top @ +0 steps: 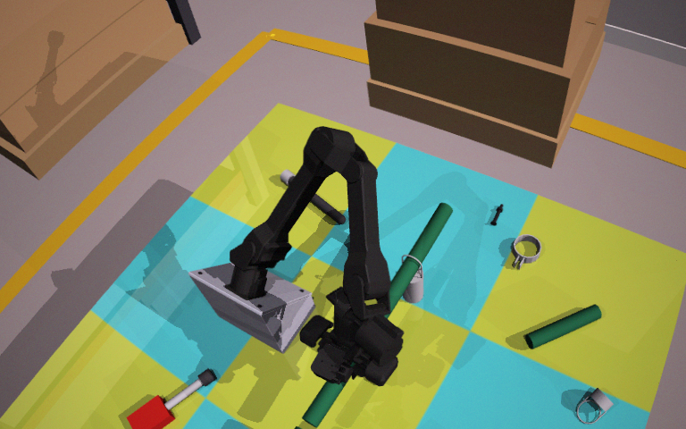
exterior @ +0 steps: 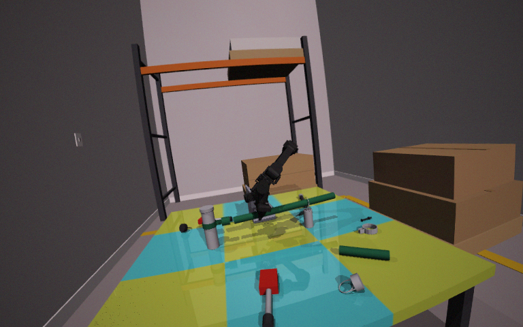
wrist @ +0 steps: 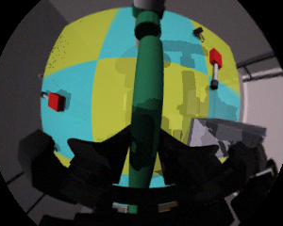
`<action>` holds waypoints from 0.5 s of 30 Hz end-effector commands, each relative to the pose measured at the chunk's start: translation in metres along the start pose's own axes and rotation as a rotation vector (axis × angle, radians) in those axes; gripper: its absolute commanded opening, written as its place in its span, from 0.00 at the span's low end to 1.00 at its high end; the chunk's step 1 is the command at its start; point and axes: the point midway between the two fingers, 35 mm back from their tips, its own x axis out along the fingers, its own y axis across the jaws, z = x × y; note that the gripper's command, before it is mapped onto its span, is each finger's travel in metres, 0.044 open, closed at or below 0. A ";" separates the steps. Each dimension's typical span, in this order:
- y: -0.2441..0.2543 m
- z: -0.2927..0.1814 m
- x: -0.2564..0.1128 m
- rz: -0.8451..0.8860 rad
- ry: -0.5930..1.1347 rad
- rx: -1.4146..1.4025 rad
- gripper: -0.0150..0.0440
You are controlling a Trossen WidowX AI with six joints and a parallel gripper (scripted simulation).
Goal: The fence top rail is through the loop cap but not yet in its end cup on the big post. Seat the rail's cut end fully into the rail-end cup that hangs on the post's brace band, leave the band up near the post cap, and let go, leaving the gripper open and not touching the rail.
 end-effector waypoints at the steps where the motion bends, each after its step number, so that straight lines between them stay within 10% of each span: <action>1: 0.001 0.002 -0.002 0.002 -0.002 0.000 0.25; 15: 0.005 0.008 -0.005 0.003 -0.002 -0.001 0.25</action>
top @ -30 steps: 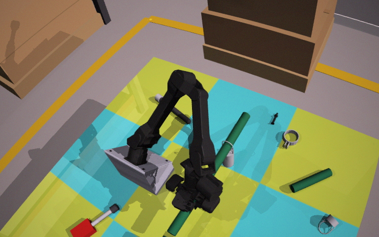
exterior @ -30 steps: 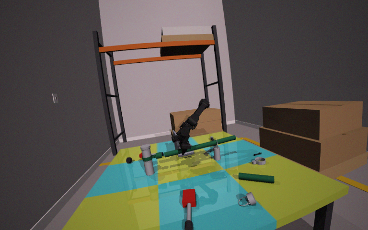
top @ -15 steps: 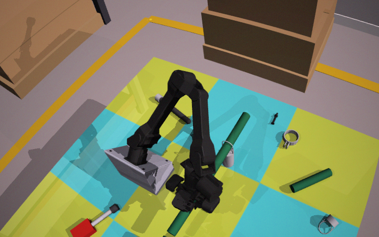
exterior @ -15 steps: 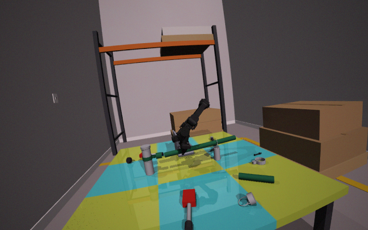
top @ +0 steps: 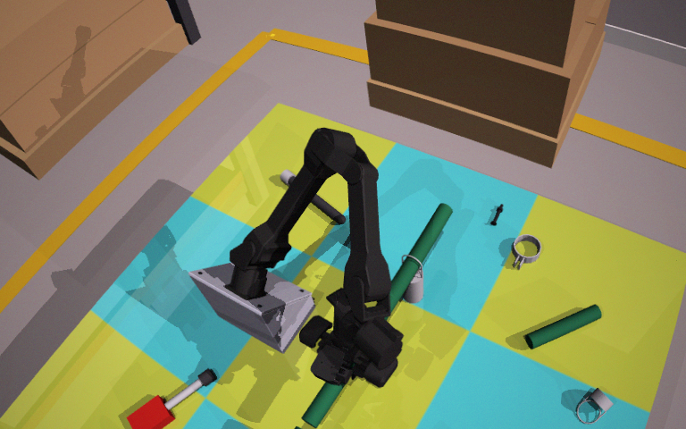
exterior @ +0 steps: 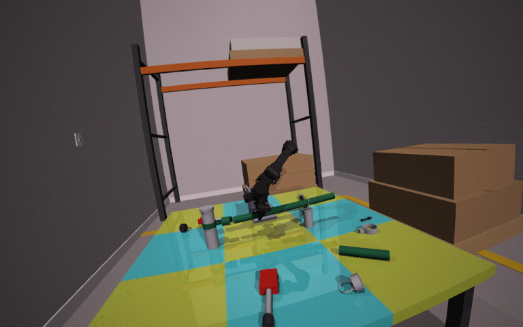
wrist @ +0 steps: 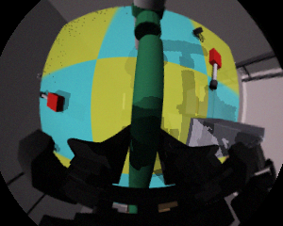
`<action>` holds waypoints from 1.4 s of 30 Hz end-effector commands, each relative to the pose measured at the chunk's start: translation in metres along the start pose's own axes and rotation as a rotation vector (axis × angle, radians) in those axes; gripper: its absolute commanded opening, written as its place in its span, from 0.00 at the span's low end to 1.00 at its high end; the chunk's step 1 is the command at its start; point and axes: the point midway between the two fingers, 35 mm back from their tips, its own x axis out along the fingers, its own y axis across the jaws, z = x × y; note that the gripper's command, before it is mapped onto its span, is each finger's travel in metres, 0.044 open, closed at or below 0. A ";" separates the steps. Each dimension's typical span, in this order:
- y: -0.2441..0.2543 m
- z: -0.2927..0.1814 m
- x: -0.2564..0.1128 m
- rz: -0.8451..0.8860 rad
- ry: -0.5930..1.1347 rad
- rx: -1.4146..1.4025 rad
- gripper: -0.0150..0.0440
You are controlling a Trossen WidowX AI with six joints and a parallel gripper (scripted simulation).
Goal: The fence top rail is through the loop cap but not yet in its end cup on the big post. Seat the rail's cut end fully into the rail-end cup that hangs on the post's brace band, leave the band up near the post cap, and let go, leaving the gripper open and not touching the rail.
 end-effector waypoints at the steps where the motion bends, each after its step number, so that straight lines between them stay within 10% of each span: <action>1: 0.005 0.006 -0.005 0.016 -0.012 0.002 0.25; 42: 0.004 0.024 0.003 0.000 -0.001 -0.006 0.25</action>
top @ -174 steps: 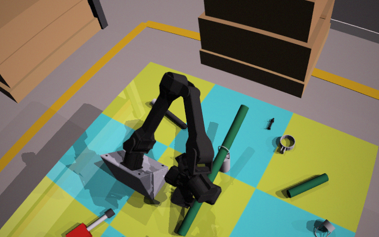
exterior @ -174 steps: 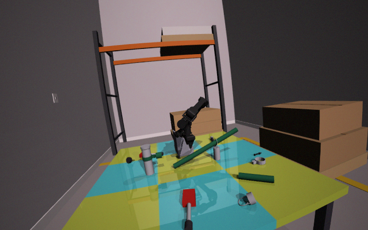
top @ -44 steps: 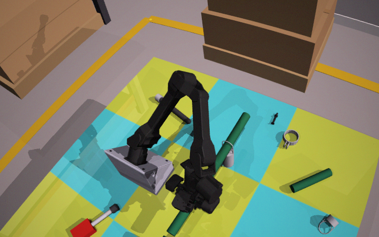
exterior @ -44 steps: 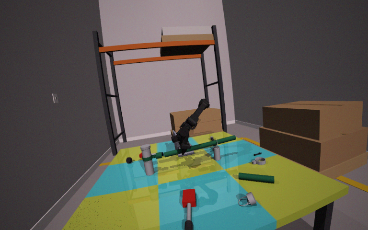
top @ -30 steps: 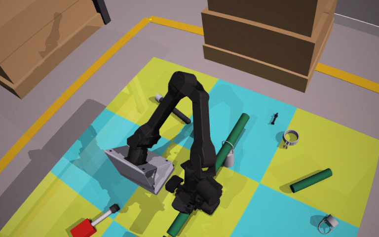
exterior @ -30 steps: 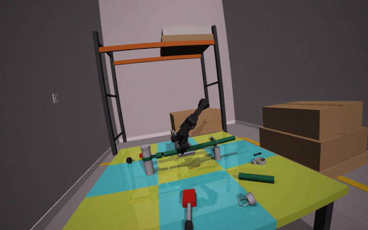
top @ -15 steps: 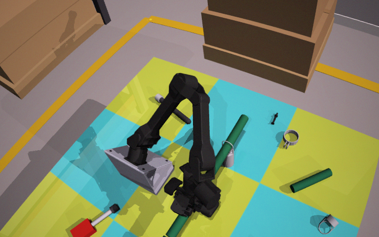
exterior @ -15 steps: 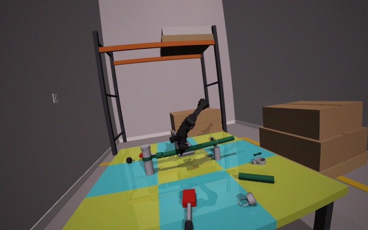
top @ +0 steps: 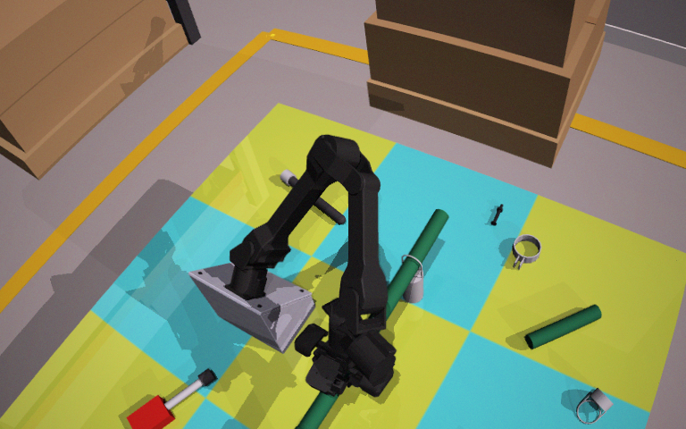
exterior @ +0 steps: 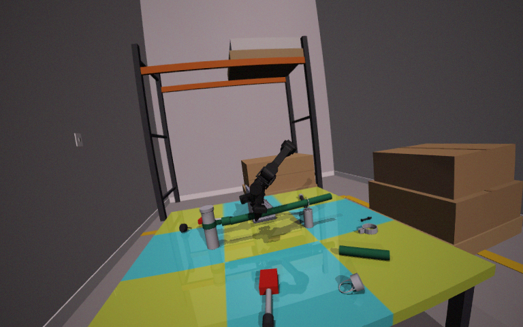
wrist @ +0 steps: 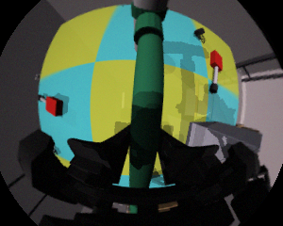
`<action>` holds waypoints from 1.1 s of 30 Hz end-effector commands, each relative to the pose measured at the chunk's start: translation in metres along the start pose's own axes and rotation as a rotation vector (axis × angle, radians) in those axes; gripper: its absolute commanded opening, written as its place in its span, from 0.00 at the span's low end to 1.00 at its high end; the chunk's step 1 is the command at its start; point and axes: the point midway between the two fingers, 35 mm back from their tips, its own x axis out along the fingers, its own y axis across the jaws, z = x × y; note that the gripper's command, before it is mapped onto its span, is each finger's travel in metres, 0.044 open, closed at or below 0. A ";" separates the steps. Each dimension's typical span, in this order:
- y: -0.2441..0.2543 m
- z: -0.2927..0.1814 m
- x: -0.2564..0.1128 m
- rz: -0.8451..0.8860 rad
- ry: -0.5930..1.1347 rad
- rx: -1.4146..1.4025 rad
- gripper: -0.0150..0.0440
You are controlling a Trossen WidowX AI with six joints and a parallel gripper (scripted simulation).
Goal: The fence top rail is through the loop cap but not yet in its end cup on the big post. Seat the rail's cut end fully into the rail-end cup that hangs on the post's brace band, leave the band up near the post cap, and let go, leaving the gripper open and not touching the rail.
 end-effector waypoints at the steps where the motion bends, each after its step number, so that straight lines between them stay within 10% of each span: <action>1: 0.002 0.006 -0.003 0.011 -0.019 -0.004 0.25; 33: 0.000 0.000 0.000 0.000 0.001 0.000 0.25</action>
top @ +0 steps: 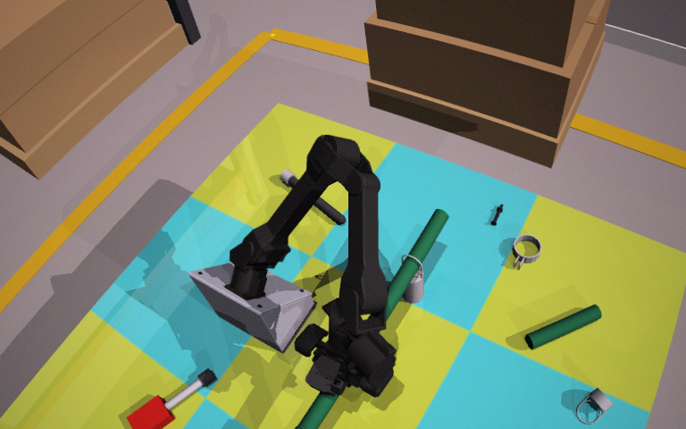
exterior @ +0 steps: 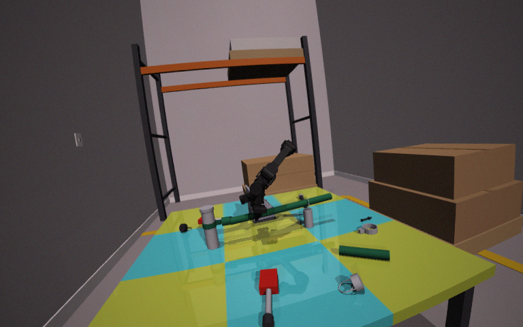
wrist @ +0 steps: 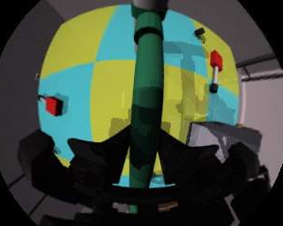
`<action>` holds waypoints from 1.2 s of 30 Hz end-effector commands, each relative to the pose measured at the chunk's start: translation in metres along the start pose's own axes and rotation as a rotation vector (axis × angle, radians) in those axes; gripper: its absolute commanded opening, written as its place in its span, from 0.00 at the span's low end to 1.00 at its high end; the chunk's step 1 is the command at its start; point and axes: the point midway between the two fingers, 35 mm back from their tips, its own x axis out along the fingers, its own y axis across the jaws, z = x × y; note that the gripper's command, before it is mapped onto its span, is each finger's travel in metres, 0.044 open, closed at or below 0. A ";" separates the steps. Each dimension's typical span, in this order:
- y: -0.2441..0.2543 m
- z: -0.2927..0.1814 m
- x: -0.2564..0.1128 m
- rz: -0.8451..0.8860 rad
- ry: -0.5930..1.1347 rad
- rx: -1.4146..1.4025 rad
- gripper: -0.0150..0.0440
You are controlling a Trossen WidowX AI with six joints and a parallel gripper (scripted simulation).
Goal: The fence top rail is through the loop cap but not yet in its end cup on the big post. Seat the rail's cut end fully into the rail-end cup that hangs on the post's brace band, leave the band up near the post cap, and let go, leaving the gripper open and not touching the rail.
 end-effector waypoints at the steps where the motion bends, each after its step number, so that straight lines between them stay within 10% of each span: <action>1: 0.000 0.000 0.000 0.000 0.000 0.001 0.25; 36: 0.002 0.006 -0.005 0.002 -0.011 -0.003 0.25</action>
